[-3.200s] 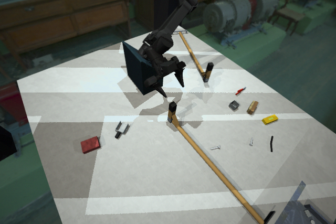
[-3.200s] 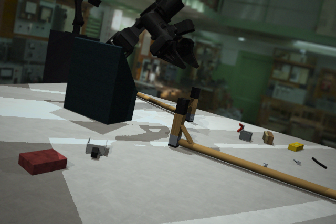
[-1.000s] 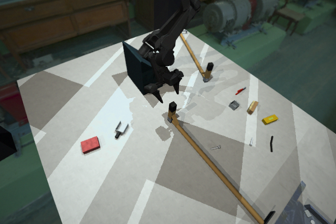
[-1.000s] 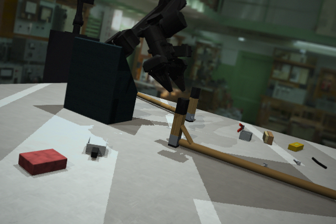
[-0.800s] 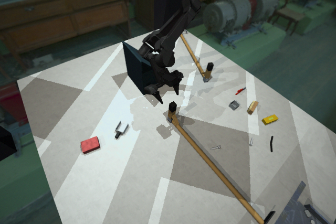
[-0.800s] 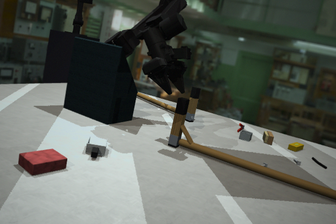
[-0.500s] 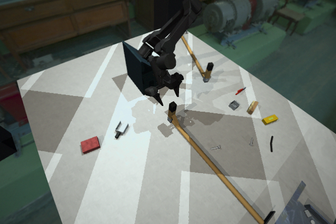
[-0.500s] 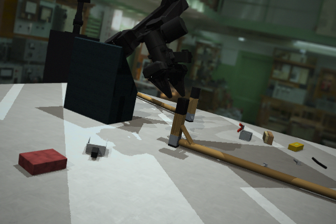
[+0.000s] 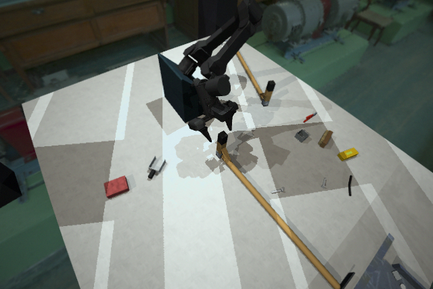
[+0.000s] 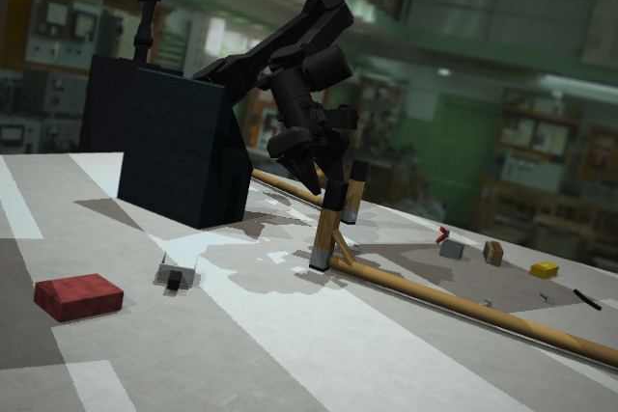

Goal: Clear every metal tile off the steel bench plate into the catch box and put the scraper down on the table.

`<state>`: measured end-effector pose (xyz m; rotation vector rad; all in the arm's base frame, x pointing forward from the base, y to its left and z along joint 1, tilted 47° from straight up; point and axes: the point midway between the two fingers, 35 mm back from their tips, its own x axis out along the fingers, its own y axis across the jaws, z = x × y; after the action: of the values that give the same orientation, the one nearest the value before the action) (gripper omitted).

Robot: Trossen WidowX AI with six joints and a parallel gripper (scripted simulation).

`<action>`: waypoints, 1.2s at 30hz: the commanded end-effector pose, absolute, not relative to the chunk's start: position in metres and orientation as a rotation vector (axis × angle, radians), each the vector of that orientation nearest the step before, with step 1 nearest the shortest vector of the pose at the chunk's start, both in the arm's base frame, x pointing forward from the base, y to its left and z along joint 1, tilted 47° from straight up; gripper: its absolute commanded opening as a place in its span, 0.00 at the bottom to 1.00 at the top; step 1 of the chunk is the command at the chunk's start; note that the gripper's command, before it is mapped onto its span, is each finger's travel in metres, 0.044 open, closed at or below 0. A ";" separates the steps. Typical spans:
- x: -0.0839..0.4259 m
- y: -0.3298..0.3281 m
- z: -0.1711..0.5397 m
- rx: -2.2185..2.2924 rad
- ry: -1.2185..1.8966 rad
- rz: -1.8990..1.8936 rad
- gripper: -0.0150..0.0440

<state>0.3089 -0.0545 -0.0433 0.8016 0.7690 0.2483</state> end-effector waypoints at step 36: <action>0.338 -0.031 -0.065 0.808 0.762 0.252 0.60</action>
<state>0.3384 -0.0309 -0.0651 0.8094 0.7616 0.2502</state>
